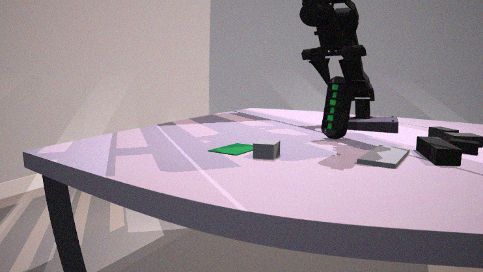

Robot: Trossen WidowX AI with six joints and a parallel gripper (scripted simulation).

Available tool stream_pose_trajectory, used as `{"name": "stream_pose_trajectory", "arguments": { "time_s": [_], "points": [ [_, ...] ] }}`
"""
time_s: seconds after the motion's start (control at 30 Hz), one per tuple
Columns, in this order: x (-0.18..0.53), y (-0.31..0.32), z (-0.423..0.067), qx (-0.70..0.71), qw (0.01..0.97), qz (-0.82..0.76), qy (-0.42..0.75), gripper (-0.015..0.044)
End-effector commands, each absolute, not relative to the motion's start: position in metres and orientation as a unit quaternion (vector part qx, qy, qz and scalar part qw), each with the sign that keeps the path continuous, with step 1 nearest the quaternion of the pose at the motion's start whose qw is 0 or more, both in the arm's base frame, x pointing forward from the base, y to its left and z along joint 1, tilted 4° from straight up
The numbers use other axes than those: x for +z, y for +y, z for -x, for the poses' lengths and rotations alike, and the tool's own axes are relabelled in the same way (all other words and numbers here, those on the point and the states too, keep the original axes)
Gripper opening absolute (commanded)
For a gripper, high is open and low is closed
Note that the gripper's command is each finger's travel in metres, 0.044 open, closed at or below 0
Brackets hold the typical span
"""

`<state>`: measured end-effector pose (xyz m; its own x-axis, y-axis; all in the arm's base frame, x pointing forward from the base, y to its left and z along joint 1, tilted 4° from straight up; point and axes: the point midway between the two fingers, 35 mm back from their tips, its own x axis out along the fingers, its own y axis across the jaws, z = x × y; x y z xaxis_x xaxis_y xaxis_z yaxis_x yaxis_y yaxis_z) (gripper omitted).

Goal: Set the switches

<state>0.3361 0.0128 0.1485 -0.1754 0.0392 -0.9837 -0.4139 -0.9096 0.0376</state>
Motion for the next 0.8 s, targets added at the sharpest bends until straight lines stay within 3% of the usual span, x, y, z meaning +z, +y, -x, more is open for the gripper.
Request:
{"name": "stream_pose_trajectory", "arguments": {
  "time_s": [0.0, 0.77],
  "points": [
    [0.148, 0.011, -0.342, 0.75, 0.15, 0.627, 0.148, 0.0335],
    [0.149, 0.004, -0.358, 0.736, 0.141, 0.643, 0.155, 0.0335]
  ]
}}
